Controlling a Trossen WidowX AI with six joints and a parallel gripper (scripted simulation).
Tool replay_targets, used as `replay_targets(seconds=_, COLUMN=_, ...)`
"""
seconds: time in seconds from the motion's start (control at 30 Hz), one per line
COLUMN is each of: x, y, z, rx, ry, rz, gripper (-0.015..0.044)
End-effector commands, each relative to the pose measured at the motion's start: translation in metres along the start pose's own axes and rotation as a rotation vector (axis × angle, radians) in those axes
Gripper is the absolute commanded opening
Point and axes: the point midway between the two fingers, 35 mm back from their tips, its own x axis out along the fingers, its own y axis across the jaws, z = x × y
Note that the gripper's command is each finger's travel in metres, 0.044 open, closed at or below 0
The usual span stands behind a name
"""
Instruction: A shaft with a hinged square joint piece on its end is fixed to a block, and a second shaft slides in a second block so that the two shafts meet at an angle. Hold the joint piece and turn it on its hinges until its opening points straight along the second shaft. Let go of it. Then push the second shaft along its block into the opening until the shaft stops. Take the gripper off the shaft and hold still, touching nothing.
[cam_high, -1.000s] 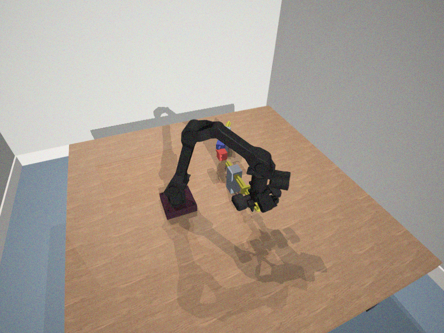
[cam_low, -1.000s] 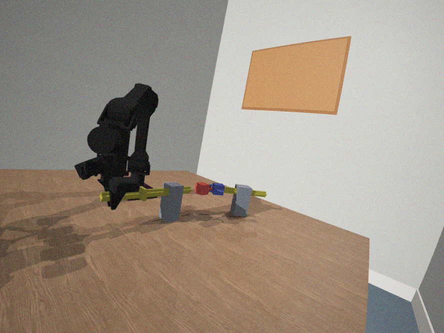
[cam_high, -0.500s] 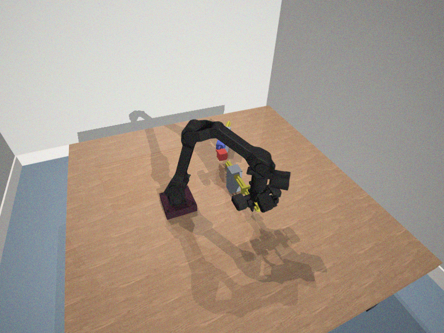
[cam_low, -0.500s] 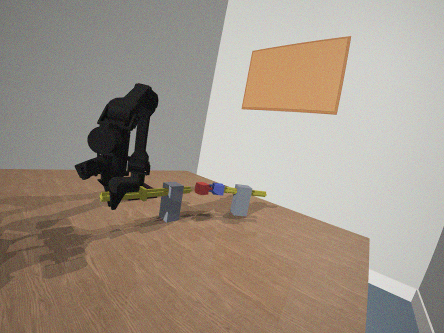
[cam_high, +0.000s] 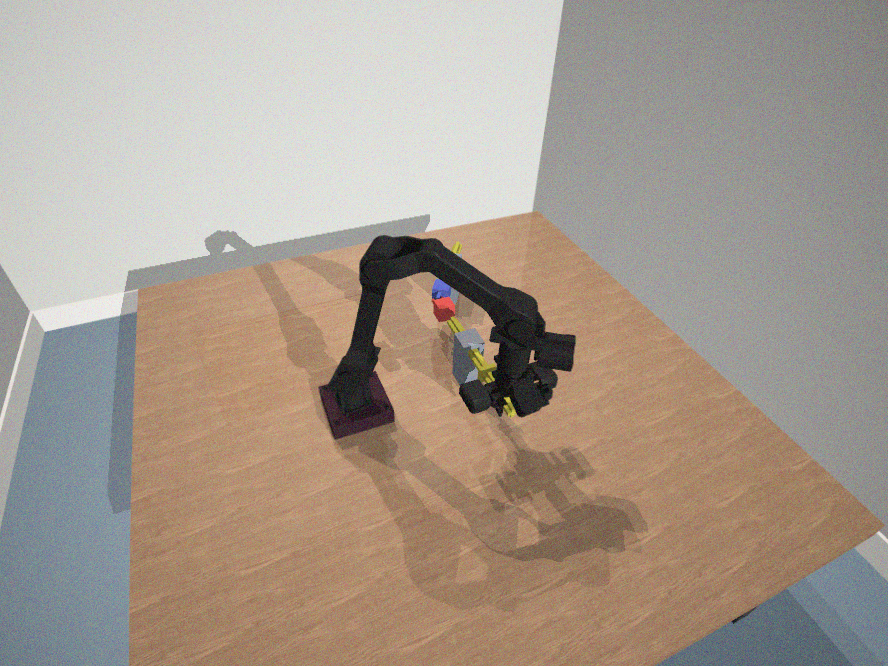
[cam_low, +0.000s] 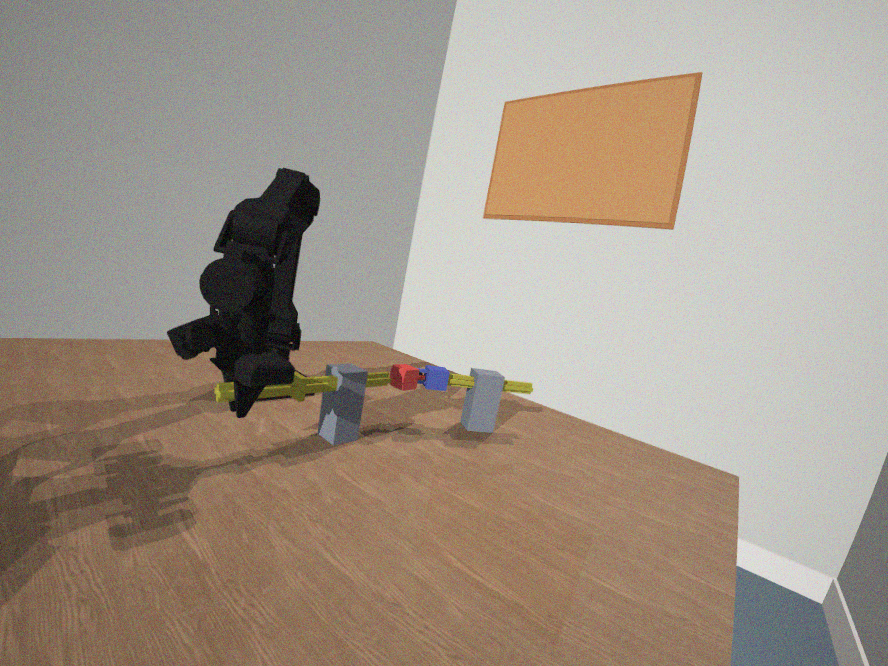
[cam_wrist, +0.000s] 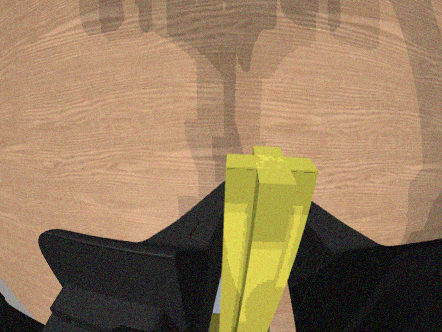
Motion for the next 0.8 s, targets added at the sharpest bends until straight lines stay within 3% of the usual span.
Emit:
replay_targets(seconds=0.0, x=0.0, y=0.0, z=-0.007, rx=0.004, ry=-0.002, rz=0.001, gripper=0.0)
replay_targets(seconds=0.77, x=0.0, y=0.001, z=-0.044, rx=0.005, ry=0.001, rz=0.0, gripper=0.0)
